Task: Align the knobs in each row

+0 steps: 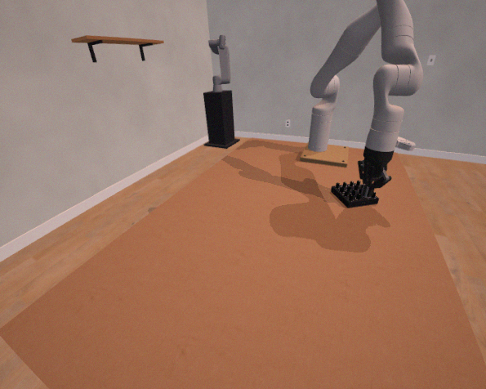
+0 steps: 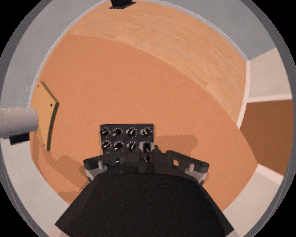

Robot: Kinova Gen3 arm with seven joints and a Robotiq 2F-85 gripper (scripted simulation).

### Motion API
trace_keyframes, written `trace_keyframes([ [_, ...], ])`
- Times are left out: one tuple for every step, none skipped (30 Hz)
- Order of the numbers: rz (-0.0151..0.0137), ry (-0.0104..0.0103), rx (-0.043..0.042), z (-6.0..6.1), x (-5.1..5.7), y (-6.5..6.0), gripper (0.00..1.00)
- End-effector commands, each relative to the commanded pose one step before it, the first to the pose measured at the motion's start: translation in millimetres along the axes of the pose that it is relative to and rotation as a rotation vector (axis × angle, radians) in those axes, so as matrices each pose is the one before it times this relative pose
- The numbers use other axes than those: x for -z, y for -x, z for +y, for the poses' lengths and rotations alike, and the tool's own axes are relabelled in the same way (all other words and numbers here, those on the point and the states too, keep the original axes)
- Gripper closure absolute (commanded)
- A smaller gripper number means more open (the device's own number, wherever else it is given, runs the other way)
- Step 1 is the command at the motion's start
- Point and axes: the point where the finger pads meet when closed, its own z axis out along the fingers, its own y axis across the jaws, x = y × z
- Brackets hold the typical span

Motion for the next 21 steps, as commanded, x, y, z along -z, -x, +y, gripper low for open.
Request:
trace_keyframes([
  [0.00007, 0.00166, -0.00005, 0.53, 0.62, 0.02, 0.92],
  [0.00000, 0.00000, 0.00000, 0.00, 0.00, 0.00, 0.92],
  [0.00000, 0.00000, 0.00000, 0.00, 0.00, 0.00, 0.92],
  [0.00000, 0.00000, 0.00000, 0.00, 0.00, 0.00, 0.92],
  [0.00000, 0.00000, 0.00000, 0.00, 0.00, 0.00, 0.92],
  [0.00000, 0.00000, 0.00000, 0.00, 0.00, 0.00, 0.92],
  [0.00000, 0.00000, 0.00000, 0.00, 0.00, 0.00, 0.92],
  [0.00000, 0.00000, 0.00000, 0.00, 0.00, 0.00, 0.92],
  [0.00000, 0.00000, 0.00000, 0.00, 0.00, 0.00, 0.92],
  [0.00000, 0.00000, 0.00000, 0.00, 0.00, 0.00, 0.92],
  [0.00000, 0.00000, 0.00000, 0.00, 0.00, 0.00, 0.92],
  [0.00000, 0.00000, 0.00000, 0.00, 0.00, 0.00, 0.92],
  [0.00000, 0.00000, 0.00000, 0.00, 0.00, 0.00, 0.92],
  [0.00000, 0.00000, 0.00000, 0.00, 0.00, 0.00, 0.92],
  [0.00000, 0.00000, 0.00001, 0.00, 0.00, 0.00, 0.92],
  [0.00000, 0.00000, 0.00006, 0.00, 0.00, 0.00, 0.92],
  [0.00000, 0.00000, 0.00016, 0.00, 0.00, 0.00, 0.92],
  [0.00000, 0.00000, 0.00031, 0.00, 0.00, 0.00, 0.92],
  [0.00000, 0.00000, 0.00050, 0.00, 0.00, 0.00, 0.92],
  [0.00000, 0.00000, 0.00074, 0.00, 0.00, 0.00, 0.92],
  [0.00000, 0.00000, 0.00101, 0.00, 0.00, 0.00, 0.92],
])
